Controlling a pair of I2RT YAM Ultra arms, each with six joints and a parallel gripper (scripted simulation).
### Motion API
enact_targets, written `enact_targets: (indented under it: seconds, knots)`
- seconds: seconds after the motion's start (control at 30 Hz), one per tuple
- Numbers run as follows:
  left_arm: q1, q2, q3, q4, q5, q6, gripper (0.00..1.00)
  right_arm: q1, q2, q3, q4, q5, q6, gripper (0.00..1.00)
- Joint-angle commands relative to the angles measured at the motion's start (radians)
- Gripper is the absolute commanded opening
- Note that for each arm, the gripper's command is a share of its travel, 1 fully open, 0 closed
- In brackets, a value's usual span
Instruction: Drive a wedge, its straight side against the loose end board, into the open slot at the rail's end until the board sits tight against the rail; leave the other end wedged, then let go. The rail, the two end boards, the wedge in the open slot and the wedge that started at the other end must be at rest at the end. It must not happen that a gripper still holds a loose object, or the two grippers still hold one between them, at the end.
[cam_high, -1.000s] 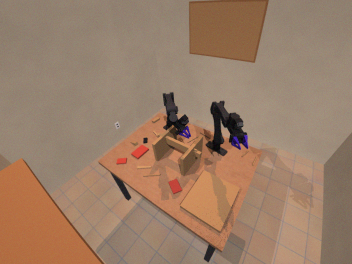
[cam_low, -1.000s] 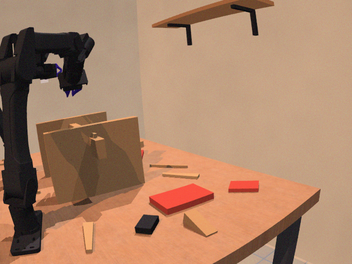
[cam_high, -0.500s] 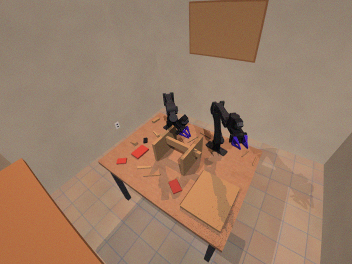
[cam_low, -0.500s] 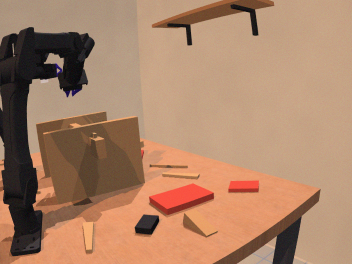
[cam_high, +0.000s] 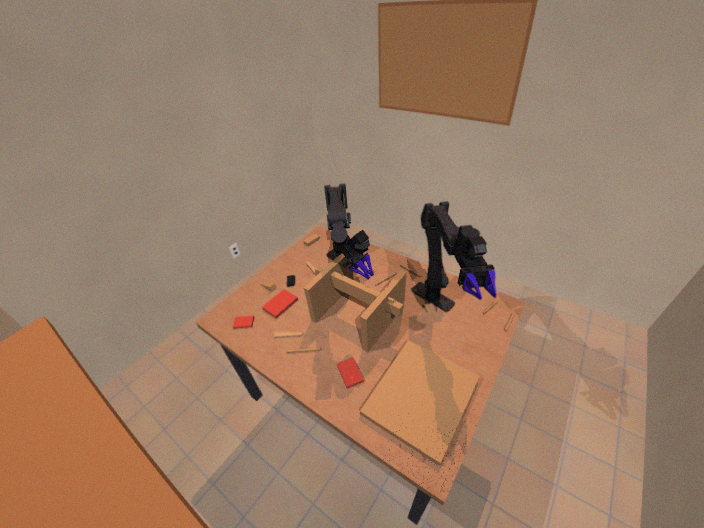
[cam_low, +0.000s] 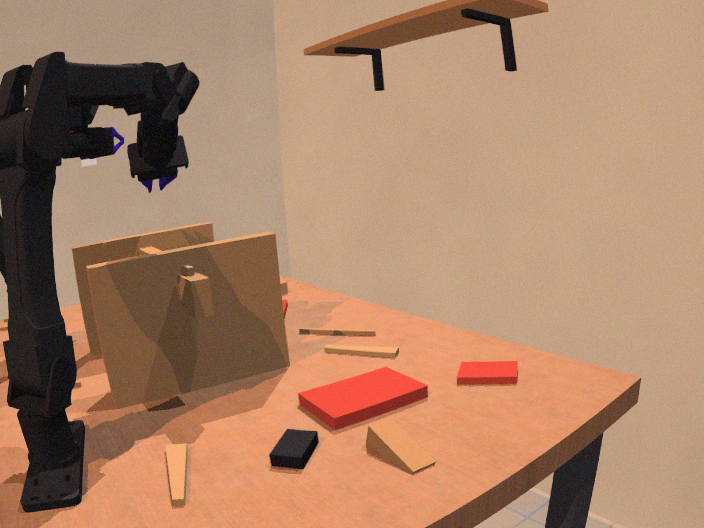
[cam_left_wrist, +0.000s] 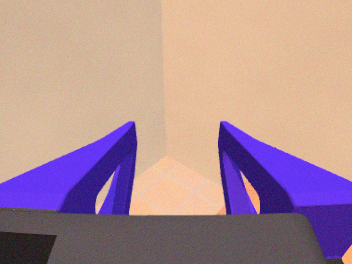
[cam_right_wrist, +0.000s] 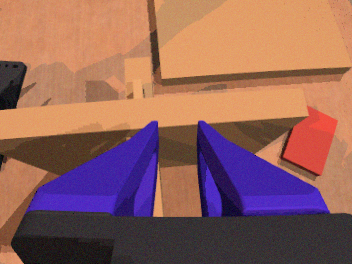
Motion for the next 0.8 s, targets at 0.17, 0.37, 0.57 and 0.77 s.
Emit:
enact_targets:
  seconds: [0.17, 0.37, 0.57, 0.77]
  knots:
    - [-0.006, 0.008, 0.030, -0.013, 0.001, -0.007, 0.43, -0.082, -0.095, -0.060, 0.127, 0.057, 0.069, 0.20]
    - [-0.006, 0.008, 0.030, -0.013, 0.001, -0.007, 0.43, -0.164, -0.157, -0.120, 0.204, 0.112, 0.121, 0.20]
    - [-0.006, 0.008, 0.030, -0.013, 0.001, -0.007, 0.43, -0.230, -0.205, -0.171, 0.271, 0.155, 0.164, 0.20]
    - [-0.006, 0.008, 0.030, -0.013, 0.001, -0.007, 0.43, -0.294, -0.250, -0.224, 0.334, 0.199, 0.203, 0.20]
